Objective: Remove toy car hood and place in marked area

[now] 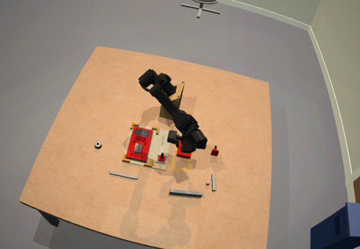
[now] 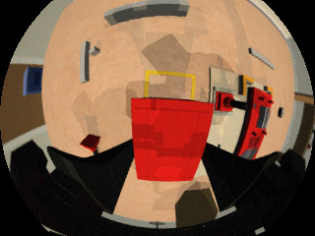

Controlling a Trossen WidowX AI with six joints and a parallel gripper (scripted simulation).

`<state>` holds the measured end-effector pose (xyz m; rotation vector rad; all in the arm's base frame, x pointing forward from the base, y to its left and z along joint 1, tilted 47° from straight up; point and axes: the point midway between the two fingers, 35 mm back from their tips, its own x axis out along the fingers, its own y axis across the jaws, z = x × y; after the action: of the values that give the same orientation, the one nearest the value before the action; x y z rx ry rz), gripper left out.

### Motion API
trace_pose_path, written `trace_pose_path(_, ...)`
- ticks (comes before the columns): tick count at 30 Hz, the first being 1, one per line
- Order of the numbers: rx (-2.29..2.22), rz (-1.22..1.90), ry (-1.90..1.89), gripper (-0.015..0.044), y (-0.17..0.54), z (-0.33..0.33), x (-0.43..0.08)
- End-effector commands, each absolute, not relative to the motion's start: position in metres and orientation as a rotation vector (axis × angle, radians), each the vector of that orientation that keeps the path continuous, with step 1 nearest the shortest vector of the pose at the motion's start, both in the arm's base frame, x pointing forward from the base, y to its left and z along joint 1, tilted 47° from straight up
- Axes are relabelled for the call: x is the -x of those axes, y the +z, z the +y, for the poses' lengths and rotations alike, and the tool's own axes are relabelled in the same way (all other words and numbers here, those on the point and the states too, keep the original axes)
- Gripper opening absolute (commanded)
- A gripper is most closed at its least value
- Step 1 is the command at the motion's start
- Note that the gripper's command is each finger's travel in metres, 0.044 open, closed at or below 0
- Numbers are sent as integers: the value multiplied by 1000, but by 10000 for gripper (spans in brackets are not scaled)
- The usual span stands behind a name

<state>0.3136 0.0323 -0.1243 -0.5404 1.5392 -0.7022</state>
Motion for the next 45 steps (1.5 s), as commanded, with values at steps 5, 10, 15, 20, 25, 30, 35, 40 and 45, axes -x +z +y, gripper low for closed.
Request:
trace_pose_path(5, 556, 1543, -701, 0, -130, 26, -311)
trace_pose_path(10, 556, 1543, -702, 0, -133, 23, -310)
trace_pose_path(15, 557, 1543, -702, 0, -136, 20, -310)
trace_pose_path(20, 557, 1543, -702, 0, -138, 17, -309)
trace_pose_path(25, 557, 1543, -703, 0, -141, 14, -308)
trace_pose_path(30, 558, 1543, -704, 0, -144, 10, -307)
trace_pose_path(35, 558, 1543, -704, 0, -147, 7, -306)
trace_pose_path(40, 559, 1543, -705, 0, -148, 5, -306)
trace_pose_path(45, 559, 1543, -705, 0, -148, 5, -306)
